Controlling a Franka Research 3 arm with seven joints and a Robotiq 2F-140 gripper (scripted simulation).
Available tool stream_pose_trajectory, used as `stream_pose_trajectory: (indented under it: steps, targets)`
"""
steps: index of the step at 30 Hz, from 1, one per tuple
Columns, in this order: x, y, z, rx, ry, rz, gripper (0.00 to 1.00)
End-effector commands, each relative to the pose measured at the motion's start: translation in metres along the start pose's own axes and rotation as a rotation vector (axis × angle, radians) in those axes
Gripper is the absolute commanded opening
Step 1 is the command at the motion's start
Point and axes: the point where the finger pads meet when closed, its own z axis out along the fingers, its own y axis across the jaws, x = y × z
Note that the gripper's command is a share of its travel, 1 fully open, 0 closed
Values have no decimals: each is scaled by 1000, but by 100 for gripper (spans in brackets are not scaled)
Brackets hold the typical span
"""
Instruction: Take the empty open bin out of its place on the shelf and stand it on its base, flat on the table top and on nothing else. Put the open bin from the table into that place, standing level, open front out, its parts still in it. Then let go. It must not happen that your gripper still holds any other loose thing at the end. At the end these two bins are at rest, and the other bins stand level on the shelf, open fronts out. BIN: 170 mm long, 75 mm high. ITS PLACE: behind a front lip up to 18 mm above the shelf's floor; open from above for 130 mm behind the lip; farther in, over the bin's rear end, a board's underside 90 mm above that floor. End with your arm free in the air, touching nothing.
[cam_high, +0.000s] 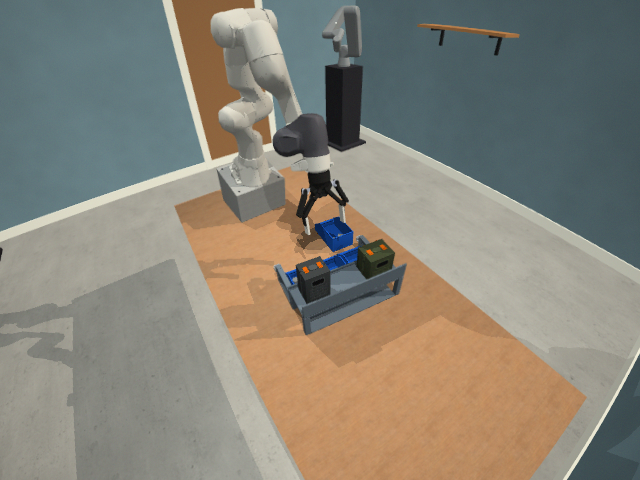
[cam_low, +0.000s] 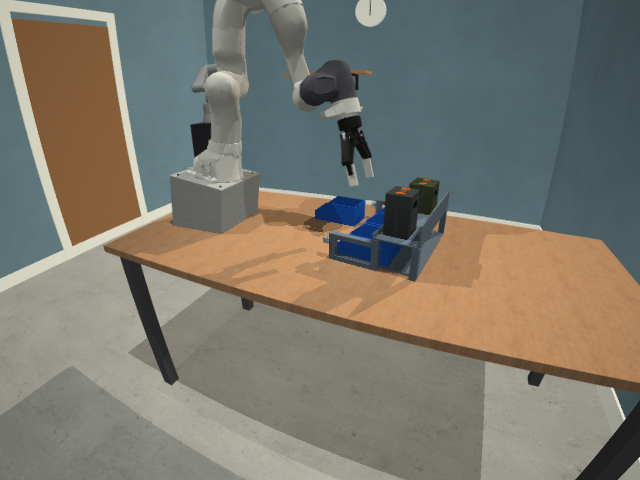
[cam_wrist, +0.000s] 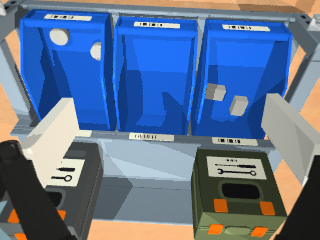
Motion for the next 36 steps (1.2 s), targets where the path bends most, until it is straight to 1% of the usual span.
stream_pose_trajectory:
  steps: [1, 36]
  targets:
    - [1, 1, 0, 4, -16, 48, 100]
    - [2, 0, 1, 1, -26, 70, 100]
